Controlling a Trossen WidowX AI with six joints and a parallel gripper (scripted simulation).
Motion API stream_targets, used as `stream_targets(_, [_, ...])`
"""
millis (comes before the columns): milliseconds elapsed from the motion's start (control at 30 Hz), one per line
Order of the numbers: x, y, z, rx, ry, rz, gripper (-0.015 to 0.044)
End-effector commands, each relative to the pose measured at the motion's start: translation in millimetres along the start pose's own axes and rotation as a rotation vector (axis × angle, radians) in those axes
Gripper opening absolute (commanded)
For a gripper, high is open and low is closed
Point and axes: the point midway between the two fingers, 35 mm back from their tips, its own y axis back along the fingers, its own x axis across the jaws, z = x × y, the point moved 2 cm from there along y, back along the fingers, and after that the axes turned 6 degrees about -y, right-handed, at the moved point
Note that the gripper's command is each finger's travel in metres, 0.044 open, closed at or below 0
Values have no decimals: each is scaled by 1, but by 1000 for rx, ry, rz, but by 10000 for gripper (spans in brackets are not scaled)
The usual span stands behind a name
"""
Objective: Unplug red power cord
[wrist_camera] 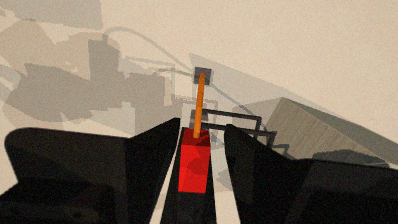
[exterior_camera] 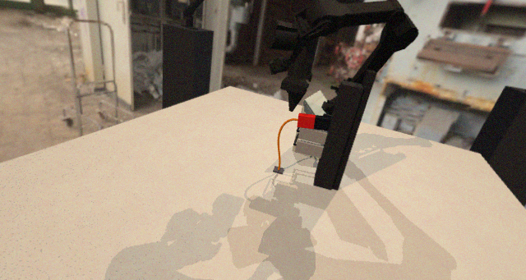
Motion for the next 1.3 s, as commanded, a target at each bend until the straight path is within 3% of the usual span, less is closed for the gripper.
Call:
stream_targets(0, [-1,1,-7,1,-1,1,160])
stream_targets(1133, [-5,-12,-37,4,-1,1,160])
stream_targets(1267, [-5,-9,-37,1,3,-3,114])
